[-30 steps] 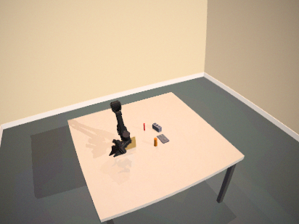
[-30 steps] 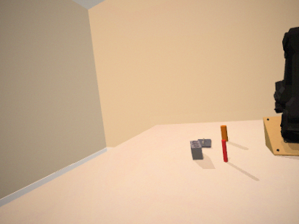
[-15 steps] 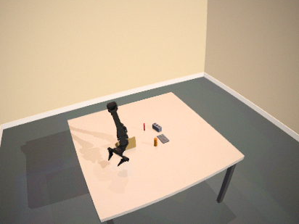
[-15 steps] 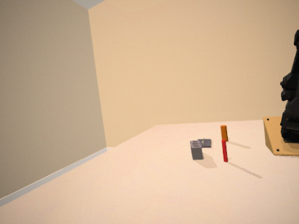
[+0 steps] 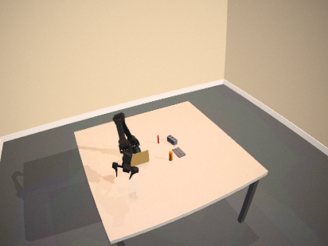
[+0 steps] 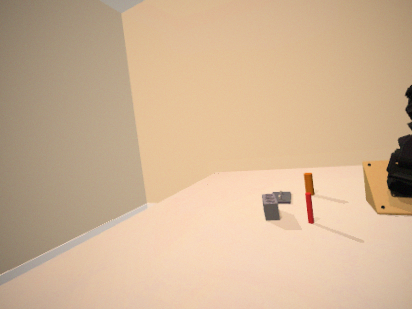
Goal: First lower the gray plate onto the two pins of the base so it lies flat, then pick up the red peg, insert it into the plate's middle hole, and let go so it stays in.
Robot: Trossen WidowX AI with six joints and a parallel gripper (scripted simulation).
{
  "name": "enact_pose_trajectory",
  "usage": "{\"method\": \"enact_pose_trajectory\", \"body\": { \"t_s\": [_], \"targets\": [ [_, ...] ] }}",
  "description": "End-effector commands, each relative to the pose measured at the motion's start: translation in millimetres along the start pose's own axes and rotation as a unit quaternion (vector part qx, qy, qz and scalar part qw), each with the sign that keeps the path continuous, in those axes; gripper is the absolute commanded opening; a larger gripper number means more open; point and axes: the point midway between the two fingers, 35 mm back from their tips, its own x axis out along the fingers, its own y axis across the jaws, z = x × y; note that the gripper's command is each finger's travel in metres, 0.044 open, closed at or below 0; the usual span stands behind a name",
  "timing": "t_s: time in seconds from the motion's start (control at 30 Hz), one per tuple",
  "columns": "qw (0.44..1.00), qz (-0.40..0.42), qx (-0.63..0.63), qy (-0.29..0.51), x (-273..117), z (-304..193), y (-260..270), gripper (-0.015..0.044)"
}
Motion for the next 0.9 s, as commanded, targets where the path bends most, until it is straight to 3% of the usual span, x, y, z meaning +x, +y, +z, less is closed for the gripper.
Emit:
{"method": "enact_pose_trajectory", "body": {
  "t_s": [0.0, 0.17, 0.63, 0.87],
  "targets": [
    [0.948, 0.176, -0.238, 0.119, -50, -39, -34, 0.0440],
    [0.927, 0.213, -0.275, 0.139, -63, -52, -41, 0.0440],
    [0.927, 0.211, -0.276, 0.138, -65, -51, -40, 0.0440],
    [0.942, 0.185, -0.262, 0.094, -125, -30, 16, 0.0440]
  ]
}}
